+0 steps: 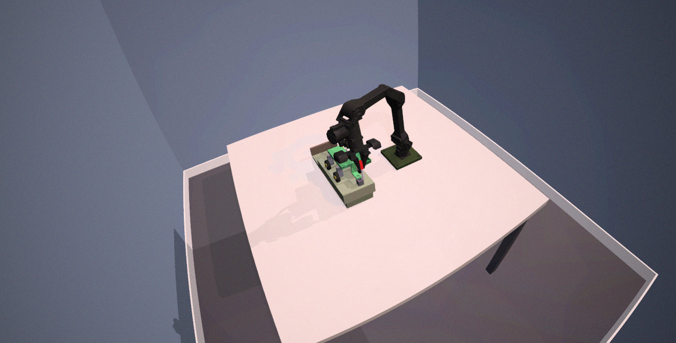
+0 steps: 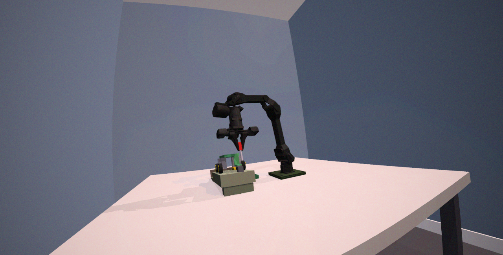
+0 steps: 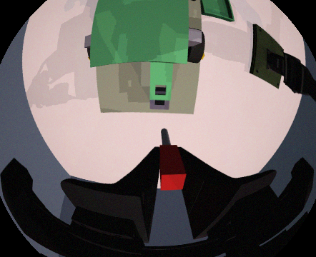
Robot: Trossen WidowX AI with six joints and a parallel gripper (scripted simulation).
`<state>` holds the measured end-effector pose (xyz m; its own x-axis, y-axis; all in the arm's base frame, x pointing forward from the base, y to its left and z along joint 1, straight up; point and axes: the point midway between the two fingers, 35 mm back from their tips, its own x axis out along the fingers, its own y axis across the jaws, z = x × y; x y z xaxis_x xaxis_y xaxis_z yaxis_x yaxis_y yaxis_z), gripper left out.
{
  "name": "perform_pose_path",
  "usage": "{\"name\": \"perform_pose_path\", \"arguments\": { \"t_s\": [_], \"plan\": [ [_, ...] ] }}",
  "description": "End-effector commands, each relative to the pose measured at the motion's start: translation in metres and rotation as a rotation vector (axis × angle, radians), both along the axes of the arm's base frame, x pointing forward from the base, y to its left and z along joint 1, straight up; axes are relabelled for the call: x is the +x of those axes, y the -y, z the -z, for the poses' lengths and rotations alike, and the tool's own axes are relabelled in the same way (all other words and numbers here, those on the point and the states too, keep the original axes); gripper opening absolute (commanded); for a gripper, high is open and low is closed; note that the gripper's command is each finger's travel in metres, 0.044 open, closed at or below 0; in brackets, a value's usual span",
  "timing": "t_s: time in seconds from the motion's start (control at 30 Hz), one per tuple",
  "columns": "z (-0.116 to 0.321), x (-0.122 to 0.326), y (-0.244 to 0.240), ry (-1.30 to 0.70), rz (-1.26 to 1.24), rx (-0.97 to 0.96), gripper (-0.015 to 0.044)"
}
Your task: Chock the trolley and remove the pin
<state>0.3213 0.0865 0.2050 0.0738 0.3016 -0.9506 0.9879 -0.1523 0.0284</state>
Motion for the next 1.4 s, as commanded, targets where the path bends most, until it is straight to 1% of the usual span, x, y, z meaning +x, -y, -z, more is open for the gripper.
{"name": "perform_pose_path", "arguments": {
  "t_s": [0.0, 0.67, 0.83, 1.37],
  "plan": [
    [0.001, -0.013, -0.003, -0.006, 0.003, -0.001, 0.0],
    [0.005, -0.075, -0.015, -0.011, 0.003, 0.0, 0.0],
    [0.005, -0.077, -0.014, -0.011, 0.003, 0.0, 0.0],
    [0.012, -0.081, 0.044, -0.011, 0.004, -0.006, 0.0]
  ]
}}
